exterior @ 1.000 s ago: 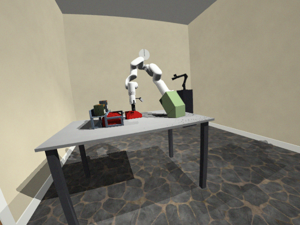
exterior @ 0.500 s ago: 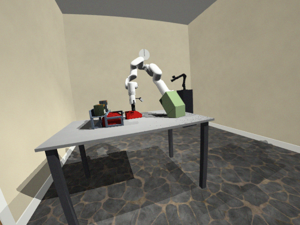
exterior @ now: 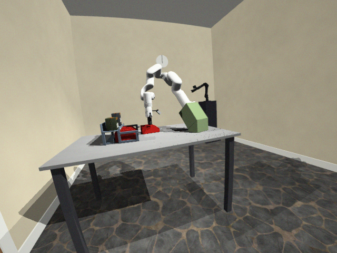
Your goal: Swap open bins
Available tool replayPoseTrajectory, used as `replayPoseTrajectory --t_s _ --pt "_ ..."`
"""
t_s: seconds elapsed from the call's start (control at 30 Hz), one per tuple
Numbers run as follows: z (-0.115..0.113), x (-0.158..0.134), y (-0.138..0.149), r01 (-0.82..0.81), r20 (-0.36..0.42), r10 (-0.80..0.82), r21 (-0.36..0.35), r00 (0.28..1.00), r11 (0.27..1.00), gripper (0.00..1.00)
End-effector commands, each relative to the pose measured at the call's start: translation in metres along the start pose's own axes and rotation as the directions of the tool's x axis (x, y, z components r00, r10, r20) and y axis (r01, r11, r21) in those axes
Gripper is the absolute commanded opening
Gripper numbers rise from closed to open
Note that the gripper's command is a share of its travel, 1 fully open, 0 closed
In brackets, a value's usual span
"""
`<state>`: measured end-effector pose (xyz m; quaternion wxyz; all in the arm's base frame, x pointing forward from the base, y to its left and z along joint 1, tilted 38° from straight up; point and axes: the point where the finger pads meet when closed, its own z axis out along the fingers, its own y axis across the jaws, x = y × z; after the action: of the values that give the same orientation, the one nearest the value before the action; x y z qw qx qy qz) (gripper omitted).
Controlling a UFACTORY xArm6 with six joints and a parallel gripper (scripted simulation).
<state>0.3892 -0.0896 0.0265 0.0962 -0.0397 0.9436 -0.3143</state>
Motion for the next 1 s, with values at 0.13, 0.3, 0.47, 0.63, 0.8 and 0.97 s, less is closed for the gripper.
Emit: replayPoseTrajectory --t_s 0.13,0.3,0.47,0.63,0.8,0.97 --pt "0.0 -0.001 0.0 -0.001 0.002 0.001 0.0 1.0 1.0 0.26" --pt "0.002 -0.001 0.0 -0.001 0.002 0.001 0.0 1.0 1.0 0.26" --pt "0.006 -0.001 0.0 -0.001 0.002 0.001 0.0 1.0 1.0 0.26" --pt "0.012 -0.001 0.0 -0.001 0.002 0.001 0.0 1.0 1.0 0.26" --pt "0.016 -0.001 0.0 -0.001 0.002 0.001 0.0 1.0 1.0 0.26" --pt "0.024 -0.001 0.0 -0.001 0.002 0.001 0.0 1.0 1.0 0.26"
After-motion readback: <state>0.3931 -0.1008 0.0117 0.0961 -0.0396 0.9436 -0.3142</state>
